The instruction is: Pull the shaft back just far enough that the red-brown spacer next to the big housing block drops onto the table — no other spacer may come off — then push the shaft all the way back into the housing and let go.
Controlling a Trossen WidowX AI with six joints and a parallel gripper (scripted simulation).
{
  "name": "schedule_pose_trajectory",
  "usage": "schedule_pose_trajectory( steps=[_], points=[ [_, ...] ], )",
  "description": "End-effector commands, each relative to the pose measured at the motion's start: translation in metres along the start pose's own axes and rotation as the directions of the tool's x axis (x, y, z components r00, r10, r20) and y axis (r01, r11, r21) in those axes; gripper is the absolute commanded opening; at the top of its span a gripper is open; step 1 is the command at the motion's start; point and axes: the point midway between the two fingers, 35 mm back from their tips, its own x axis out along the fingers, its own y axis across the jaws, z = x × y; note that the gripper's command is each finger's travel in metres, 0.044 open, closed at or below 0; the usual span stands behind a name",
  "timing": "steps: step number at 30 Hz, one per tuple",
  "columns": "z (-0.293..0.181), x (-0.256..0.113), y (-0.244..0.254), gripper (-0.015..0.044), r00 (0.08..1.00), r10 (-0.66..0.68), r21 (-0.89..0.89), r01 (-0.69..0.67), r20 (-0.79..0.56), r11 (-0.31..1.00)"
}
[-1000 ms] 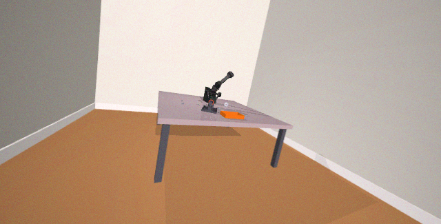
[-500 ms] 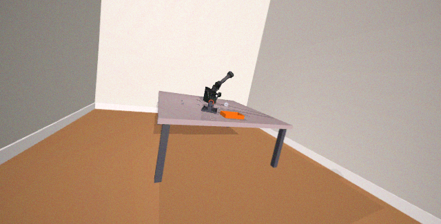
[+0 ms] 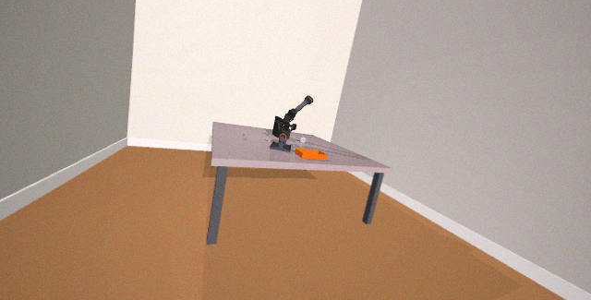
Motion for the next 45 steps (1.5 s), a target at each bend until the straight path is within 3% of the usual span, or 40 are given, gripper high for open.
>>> schedule_pose_trajectory(
  steps=[1,18,45],
  points=[
    [0.001,-0.001,-0.001,0.044,1.0,-0.004,-0.007,0.004,0.0,1.0],
    [0.001,0.0,-0.001,0.044,1.0,-0.004,-0.007,0.004,0.0,1.0],
    [0.001,0.04,-0.003,0.044,1.0,-0.006,-0.007,0.006,-0.001,1.0]
  ],
)
